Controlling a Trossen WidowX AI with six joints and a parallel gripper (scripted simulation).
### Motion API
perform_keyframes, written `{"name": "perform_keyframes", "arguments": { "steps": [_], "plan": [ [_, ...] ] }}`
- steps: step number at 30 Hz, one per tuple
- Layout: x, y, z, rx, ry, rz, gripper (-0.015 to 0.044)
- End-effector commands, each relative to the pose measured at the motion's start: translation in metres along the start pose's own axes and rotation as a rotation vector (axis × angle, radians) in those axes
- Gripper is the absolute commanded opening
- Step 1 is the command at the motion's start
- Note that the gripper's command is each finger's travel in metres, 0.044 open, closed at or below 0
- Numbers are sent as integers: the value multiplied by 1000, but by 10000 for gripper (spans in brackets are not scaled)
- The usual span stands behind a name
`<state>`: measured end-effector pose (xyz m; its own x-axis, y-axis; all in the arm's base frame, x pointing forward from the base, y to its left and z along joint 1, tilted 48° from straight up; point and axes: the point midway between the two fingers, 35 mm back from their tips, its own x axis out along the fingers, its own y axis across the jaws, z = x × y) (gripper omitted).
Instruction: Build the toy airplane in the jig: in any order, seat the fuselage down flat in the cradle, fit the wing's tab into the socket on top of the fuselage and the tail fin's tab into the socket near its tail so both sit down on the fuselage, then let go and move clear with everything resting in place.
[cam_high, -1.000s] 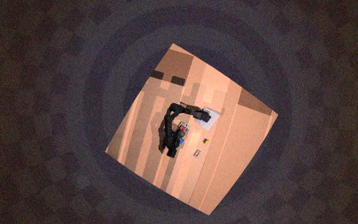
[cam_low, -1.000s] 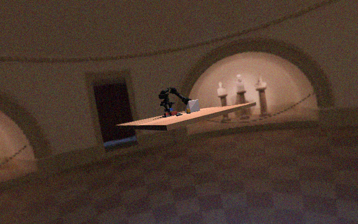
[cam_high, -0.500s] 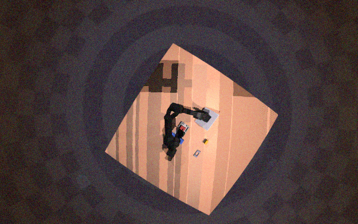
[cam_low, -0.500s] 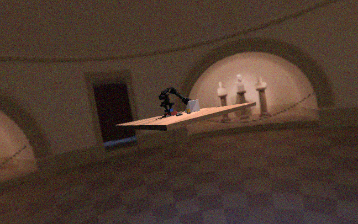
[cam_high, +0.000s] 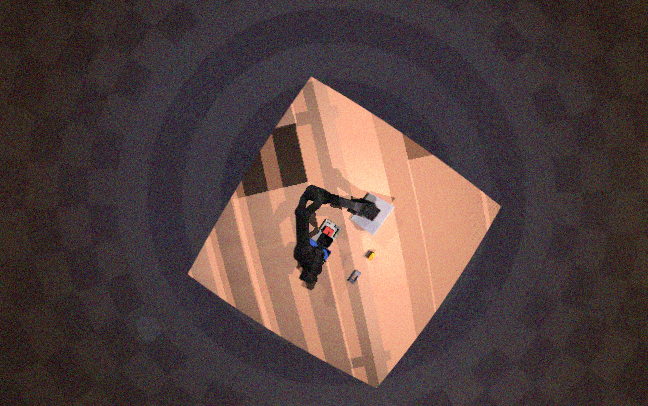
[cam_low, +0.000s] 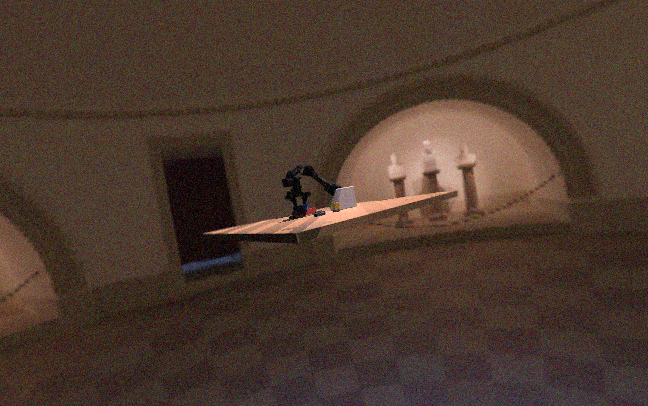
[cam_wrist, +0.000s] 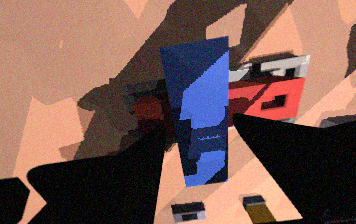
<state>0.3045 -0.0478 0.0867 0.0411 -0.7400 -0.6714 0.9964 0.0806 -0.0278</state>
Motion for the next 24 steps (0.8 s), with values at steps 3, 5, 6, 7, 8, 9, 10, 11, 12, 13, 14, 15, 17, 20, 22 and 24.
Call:
{"name": "perform_keyframes", "arguments": {
  "steps": [3,5,6,7,8,9,10,11,12,13,14,15,17,20,22,24],
  "plan": [
    [0,0,0,0,0,0,440],
    [0,0,0,0,0,0,440],
    [0,0,0,0,0,0,440],
    [0,0,0,0,0,0,440],
    [0,0,0,0,0,0,440],
    [-3,0,0,-1,1,0,440],
    [-10,1,-1,-3,3,2,440],
    [-21,2,-2,-8,6,3,440],
    [-36,2,-3,-13,9,5,440],
    [-51,2,-3,-15,9,5,440],
    [-66,1,-3,-12,6,6,440],
    [-77,0,-2,-8,3,6,440],
    [-85,-1,-1,-1,-1,6,440],
    [-85,2,0,-1,-1,6,440],
    [-85,2,0,-17,-1,6,440],
    [-85,2,0,-142,-2,6,440]
  ]
}}
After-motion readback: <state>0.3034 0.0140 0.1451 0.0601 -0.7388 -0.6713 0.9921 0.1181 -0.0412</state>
